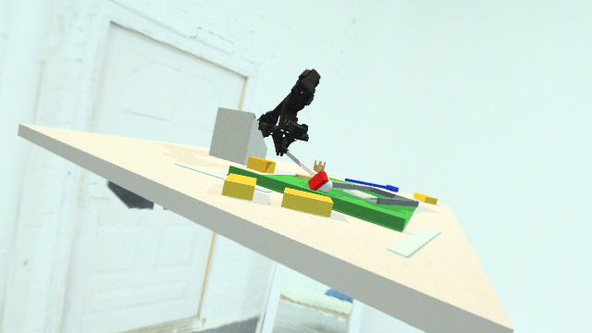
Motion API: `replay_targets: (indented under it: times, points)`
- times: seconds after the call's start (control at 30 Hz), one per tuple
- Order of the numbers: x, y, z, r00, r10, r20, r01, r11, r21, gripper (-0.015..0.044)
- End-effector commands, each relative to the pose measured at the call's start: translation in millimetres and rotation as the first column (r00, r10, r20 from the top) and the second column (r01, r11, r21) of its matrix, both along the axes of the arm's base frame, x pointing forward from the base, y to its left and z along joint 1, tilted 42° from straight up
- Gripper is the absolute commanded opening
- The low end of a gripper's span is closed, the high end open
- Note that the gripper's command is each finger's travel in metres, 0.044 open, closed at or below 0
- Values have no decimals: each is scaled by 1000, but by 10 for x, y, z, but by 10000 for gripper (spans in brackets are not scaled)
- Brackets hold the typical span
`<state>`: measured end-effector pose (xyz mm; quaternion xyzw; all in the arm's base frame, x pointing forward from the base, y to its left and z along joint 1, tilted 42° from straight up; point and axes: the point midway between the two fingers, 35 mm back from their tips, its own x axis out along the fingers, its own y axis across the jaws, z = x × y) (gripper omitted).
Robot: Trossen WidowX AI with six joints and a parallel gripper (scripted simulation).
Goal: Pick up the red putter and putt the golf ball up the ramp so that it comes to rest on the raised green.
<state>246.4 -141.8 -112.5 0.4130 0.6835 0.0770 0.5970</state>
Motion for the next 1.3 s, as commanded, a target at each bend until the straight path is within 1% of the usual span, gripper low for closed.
replay_targets:
  times: [0.0, 0.13, 0.43, 0.53, 0.7, 0.8, 1.0, 1.27]
  points:
    - [-47, -82, -70, 1000, -4, 2, 4, 1000, -4, 0]
    - [-127, -166, -173, 1000, -8, 2, 8, 1000, -2, 0]
    - [-131, -128, -155, 1000, -12, -3, 12, 1000, 6, 0]
    - [83, 53, 55, 1000, -13, -3, 13, 1000, -2, 0]
    - [450, 560, 520, 1000, -10, 2, 10, 1000, 2, 0]
    - [525, 731, 656, 1000, -8, 3, 8, 1000, 8, 0]
    - [527, 661, 726, 1000, -8, 3, 8, 1000, 7, 0]
    - [493, 353, 1071, 1000, -8, 2, 8, 1000, 5, 0]
